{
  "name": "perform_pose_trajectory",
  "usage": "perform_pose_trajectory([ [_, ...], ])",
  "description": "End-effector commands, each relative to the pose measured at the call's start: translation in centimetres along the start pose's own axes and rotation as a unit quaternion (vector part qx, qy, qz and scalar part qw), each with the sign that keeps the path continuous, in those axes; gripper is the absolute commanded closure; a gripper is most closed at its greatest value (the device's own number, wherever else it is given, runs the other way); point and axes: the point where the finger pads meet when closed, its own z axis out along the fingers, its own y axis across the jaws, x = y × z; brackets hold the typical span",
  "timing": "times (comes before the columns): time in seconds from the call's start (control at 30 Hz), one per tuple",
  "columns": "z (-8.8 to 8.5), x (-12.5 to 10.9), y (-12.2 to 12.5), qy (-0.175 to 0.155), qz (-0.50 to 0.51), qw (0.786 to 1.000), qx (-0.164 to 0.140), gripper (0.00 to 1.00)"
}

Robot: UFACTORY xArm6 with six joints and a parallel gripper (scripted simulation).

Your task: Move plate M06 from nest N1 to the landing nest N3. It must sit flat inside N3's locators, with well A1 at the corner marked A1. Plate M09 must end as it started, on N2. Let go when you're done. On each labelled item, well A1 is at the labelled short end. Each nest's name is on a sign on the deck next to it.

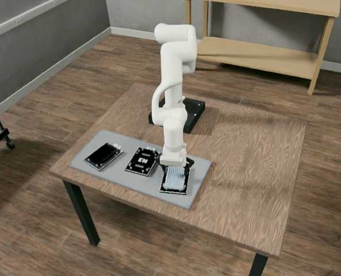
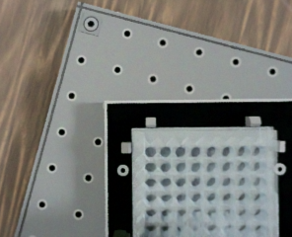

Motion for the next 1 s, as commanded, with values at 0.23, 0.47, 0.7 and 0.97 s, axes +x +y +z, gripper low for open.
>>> perform_pose_trajectory([
  [0.23,0.72,0.19,-0.03,0.003,0.000,1.000,0.000,0.00],
  [0.47,0.72,0.20,-0.03,0.003,0.000,1.000,0.000,0.00],
  [0.7,1.11,0.19,-0.03,0.003,0.000,1.000,0.000,0.00],
  [0.97,1.52,0.19,-0.03,0.003,0.000,1.000,0.000,0.00],
])
